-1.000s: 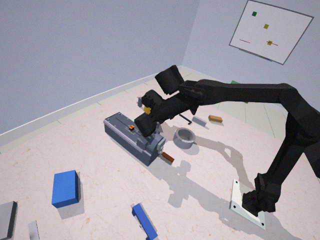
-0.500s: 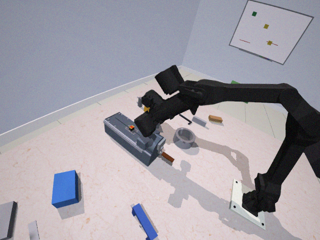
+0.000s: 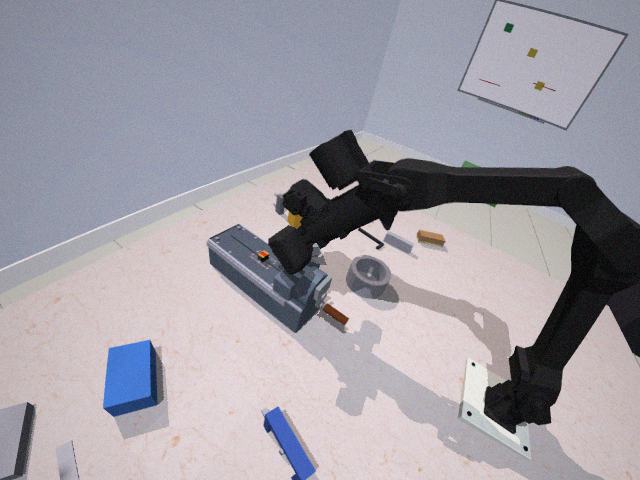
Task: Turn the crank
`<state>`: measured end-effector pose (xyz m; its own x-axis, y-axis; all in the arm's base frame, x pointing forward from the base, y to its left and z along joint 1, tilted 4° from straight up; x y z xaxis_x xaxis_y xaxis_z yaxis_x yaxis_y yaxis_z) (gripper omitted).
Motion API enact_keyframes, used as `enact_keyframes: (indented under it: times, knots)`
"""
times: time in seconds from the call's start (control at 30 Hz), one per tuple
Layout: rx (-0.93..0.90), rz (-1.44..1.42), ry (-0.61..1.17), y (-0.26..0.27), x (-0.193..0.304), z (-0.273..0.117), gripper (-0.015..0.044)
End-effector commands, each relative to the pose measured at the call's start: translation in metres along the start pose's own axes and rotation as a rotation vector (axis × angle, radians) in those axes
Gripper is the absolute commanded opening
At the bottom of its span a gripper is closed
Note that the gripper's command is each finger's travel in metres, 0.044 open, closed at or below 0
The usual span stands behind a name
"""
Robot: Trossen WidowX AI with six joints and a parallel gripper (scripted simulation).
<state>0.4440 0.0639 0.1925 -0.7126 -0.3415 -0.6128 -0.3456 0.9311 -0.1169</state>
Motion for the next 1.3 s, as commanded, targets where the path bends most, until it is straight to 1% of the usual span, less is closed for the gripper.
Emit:
enact_keyframes:
  times: [0.0, 0.2, 0.23, 0.27, 0.83, 1.27]
  knots:
    - [0.001, 0.000, 0.000, -0.0001, 0.0000, 0.0000, 0.0263]
    - [0.001, 0.000, 0.000, -0.0001, 0.0000, 0.0000, 0.0420]
    - [0.001, 0.000, 0.000, -0.0001, 0.0000, 0.0000, 0.0440]
    - [0.001, 0.000, 0.000, -0.0001, 0.0000, 0.0000, 0.0440]
    - [0.001, 0.000, 0.000, -0.0001, 0.0000, 0.0000, 0.0000]
    - [0.000, 0.000, 0.000, 0.0000, 0.0000, 0.0000, 0.0000]
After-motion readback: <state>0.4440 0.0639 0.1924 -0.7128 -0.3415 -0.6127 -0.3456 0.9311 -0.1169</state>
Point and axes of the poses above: the point midway between the two fingers, 35 mm back from their tips, its own z axis out along the fingers, its own y axis across the jaws, x = y × z, the point moved 7 cm from there along -z, back along the fingers, and after that the axes turned 15 degrees about -z, right-handed, at the moved point
